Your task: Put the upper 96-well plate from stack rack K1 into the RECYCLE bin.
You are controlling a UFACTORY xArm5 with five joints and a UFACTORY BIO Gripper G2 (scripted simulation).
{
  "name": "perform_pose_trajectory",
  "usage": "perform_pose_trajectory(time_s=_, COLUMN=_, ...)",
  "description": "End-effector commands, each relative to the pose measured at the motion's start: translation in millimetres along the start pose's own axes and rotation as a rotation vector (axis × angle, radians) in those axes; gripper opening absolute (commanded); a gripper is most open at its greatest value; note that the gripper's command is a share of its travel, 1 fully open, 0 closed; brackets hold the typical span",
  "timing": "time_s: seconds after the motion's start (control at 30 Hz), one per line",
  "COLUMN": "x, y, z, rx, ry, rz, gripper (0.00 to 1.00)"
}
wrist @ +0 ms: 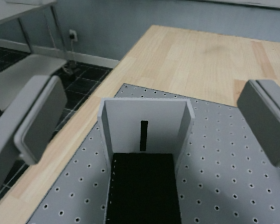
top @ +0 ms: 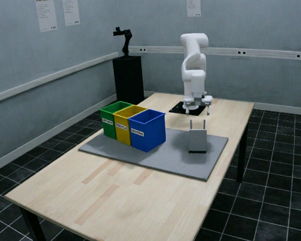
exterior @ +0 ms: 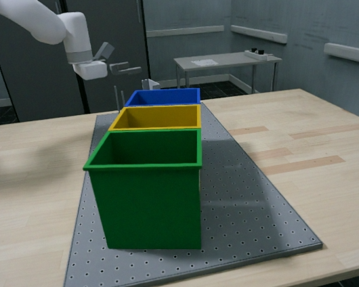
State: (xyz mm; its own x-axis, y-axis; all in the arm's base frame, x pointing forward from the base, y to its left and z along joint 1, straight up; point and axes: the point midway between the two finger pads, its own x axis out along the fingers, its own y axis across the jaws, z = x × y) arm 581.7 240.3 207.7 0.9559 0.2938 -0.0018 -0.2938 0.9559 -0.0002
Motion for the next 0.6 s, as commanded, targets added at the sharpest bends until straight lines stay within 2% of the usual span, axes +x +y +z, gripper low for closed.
perform_pose_trajectory(time_s=0.0, x=0.8, y=0, z=-4.1, rx=0.003, ry=-0.003, rz=0.0, gripper=0.37)
perform_pose_trajectory(time_s=0.57, x=0.9, y=0, z=-29.1, rx=0.003, ry=-0.003, rz=0.0, gripper=0.37)
